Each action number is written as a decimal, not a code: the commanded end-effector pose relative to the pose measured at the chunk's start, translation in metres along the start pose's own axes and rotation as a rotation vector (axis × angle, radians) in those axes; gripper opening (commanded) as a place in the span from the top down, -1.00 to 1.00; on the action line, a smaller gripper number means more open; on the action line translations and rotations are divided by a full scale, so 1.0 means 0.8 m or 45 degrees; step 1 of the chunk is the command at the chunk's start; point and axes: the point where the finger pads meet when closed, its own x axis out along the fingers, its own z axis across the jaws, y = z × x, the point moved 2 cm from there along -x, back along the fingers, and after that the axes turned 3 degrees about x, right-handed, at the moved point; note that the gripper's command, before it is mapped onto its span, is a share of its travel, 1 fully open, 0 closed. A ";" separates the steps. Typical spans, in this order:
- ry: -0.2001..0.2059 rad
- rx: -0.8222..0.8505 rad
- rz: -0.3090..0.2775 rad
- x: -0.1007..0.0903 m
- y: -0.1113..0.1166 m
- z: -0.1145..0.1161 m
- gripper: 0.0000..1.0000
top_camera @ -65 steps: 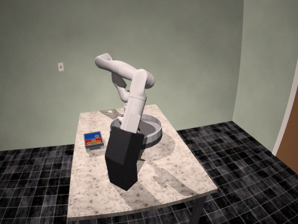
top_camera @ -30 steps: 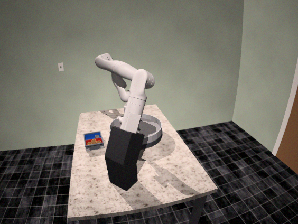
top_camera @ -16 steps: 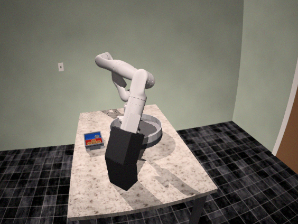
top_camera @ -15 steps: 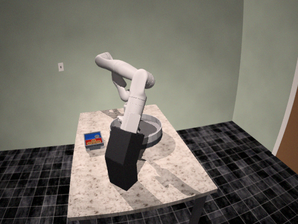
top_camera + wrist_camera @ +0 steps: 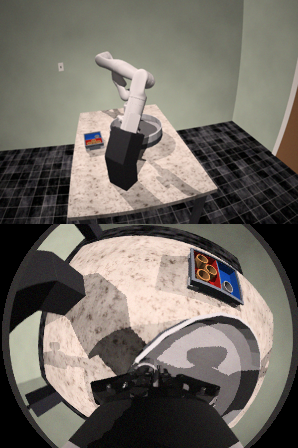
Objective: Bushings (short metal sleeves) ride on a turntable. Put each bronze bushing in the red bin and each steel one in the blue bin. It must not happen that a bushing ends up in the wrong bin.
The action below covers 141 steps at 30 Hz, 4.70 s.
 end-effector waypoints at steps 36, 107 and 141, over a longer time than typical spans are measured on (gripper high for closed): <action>-0.001 0.000 0.000 -0.014 0.000 0.000 1.00; -0.001 0.000 0.000 -0.038 0.000 0.000 1.00; -0.001 0.000 0.000 -0.050 0.000 0.000 1.00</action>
